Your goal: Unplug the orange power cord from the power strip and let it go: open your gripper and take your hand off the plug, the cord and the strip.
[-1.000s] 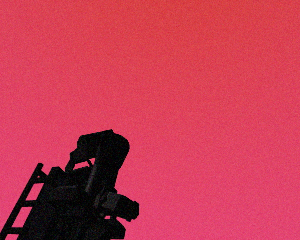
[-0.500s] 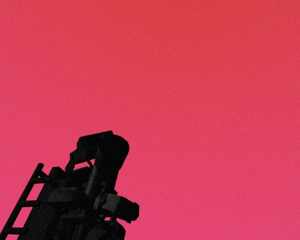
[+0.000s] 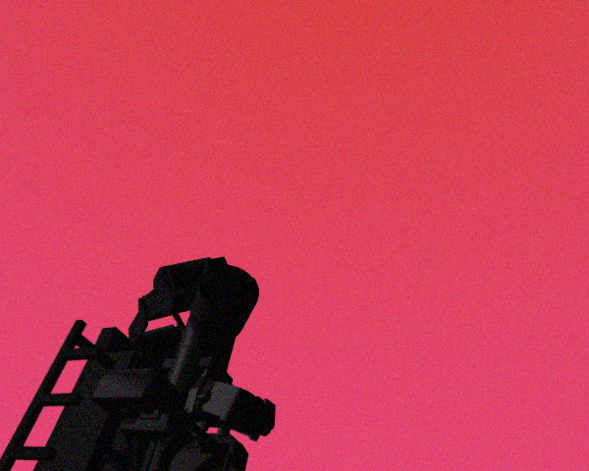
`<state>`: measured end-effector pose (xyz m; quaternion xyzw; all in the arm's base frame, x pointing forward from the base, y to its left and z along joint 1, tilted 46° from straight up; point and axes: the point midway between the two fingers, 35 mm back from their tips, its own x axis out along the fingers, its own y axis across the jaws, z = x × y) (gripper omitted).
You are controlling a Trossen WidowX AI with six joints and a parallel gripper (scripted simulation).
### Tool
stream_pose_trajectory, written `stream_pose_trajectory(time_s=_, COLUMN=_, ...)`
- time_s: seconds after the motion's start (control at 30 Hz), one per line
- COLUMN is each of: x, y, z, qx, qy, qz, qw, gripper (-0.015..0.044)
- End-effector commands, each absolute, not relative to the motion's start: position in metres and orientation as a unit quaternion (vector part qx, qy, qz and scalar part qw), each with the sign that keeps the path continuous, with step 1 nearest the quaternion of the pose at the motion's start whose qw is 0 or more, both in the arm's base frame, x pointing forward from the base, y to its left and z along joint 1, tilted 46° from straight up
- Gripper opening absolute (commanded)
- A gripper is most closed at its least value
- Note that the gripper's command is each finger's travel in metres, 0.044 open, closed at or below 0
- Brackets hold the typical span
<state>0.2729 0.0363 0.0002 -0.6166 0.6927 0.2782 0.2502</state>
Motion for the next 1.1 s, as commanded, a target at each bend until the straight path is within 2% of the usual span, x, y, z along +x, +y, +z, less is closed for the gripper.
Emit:
stream_pose_trajectory(time_s=0.0, x=0.274, y=0.053, z=-0.012, qx=-0.615, qy=0.687, qz=0.287, qw=0.260, gripper=0.0000)
stream_pose_trajectory(time_s=0.63, x=0.274, y=0.077, z=-0.031, qx=-0.615, qy=0.686, qz=0.288, qw=0.260, gripper=0.0000)
stream_pose_trajectory(time_s=0.83, x=0.274, y=0.069, z=-0.025, qx=-0.614, qy=0.687, qz=0.287, qw=0.262, gripper=0.0157)
stream_pose_trajectory(time_s=1.07, x=0.274, y=0.069, z=-0.025, qx=-0.614, qy=0.687, qz=0.287, qw=0.262, gripper=0.0160)
